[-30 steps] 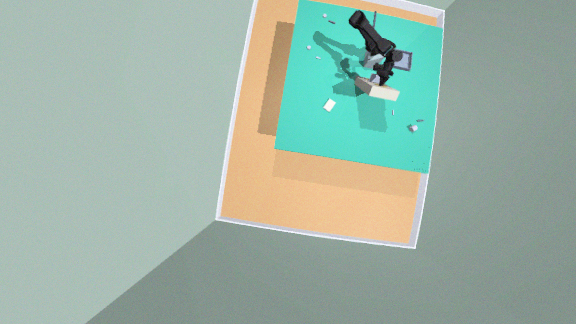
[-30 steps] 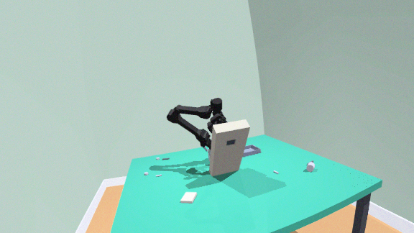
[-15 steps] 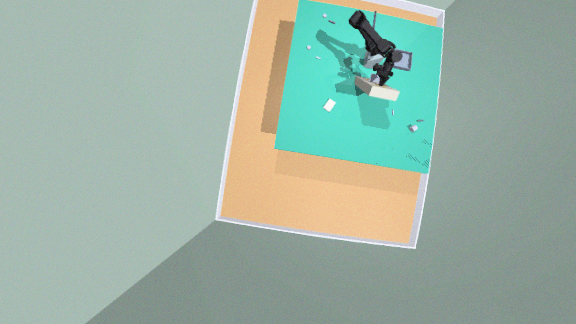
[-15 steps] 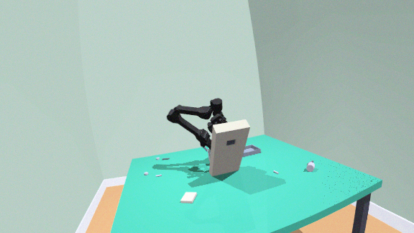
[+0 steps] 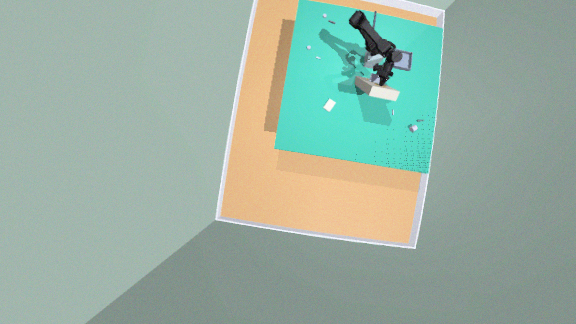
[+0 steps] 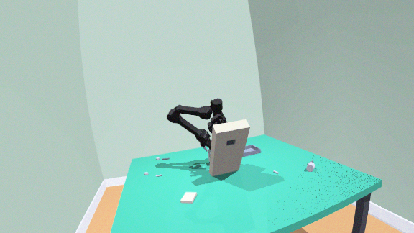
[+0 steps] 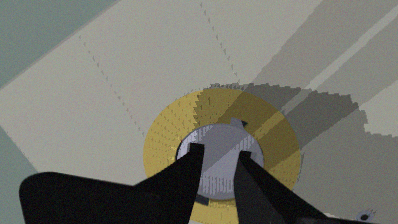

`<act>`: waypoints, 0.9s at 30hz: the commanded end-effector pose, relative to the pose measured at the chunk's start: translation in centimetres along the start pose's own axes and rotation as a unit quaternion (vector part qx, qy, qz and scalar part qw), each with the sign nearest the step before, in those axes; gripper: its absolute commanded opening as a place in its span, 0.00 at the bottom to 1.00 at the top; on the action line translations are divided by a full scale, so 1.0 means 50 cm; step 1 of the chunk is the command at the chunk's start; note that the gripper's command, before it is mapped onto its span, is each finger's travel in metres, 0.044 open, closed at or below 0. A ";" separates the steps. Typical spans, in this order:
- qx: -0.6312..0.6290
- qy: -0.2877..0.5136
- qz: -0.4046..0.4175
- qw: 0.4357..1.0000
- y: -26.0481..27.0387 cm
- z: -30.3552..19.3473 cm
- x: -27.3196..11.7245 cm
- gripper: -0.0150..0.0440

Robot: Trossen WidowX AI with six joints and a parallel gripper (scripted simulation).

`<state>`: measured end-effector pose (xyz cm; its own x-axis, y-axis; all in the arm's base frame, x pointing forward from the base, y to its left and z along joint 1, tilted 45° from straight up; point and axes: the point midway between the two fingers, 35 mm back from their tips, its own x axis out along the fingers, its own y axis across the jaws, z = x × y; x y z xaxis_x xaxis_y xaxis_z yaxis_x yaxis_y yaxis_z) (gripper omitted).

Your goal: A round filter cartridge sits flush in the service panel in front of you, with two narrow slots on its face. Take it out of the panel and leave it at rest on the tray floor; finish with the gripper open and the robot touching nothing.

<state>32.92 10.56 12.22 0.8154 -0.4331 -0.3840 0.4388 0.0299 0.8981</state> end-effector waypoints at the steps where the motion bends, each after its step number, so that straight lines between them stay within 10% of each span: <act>1: 0.002 0.001 0.000 1.000 0.001 0.000 0.000 0.34; 27: -0.330 0.002 -0.004 0.944 0.000 0.001 0.012 0.25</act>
<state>32.95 10.58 12.13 0.8171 -0.4293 -0.3848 0.5716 0.5166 0.6374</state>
